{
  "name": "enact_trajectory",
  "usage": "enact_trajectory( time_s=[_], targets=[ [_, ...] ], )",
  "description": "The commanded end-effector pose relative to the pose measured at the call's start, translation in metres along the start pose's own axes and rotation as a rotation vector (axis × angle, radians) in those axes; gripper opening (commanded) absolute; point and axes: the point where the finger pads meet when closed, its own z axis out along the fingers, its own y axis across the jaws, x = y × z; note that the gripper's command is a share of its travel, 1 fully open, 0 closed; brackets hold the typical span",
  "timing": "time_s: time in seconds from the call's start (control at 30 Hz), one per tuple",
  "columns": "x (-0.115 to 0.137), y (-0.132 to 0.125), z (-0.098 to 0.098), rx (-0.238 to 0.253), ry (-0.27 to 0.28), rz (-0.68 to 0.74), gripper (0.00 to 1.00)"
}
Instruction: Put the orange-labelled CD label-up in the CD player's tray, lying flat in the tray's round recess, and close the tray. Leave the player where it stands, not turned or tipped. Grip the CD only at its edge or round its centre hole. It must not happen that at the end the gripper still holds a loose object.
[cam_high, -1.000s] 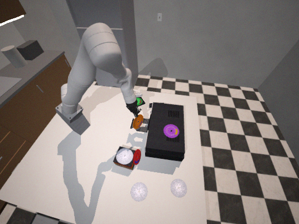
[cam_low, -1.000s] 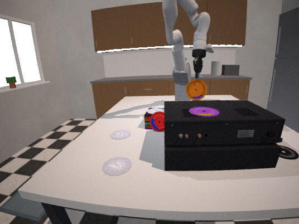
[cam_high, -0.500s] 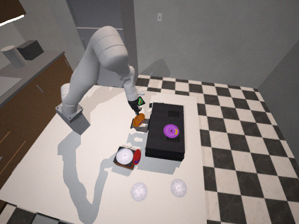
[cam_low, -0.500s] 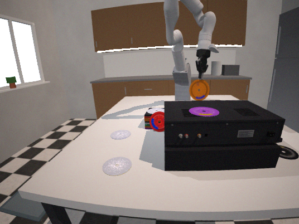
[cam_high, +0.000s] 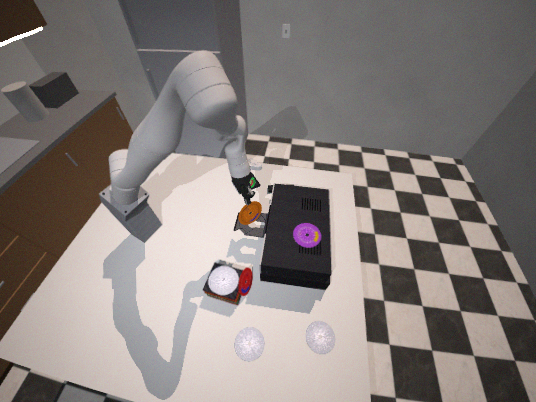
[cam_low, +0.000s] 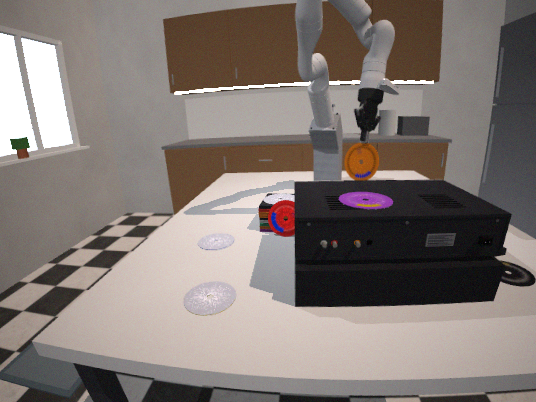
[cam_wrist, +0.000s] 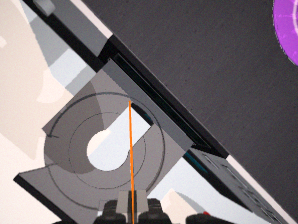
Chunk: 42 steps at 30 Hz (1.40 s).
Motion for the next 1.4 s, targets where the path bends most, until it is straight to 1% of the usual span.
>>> enact_trajectory(
  time_s=[0.0, 0.4, 1.37],
  targets=[
    [0.0029, -0.0021, -0.0002, 0.001, -0.002, 0.015, 0.11],
    [0.0082, -0.005, -0.0008, 0.001, -0.015, 0.074, 0.11],
    [0.0104, -0.0063, -0.001, 0.001, -0.021, 0.099, 0.11]
  ],
)
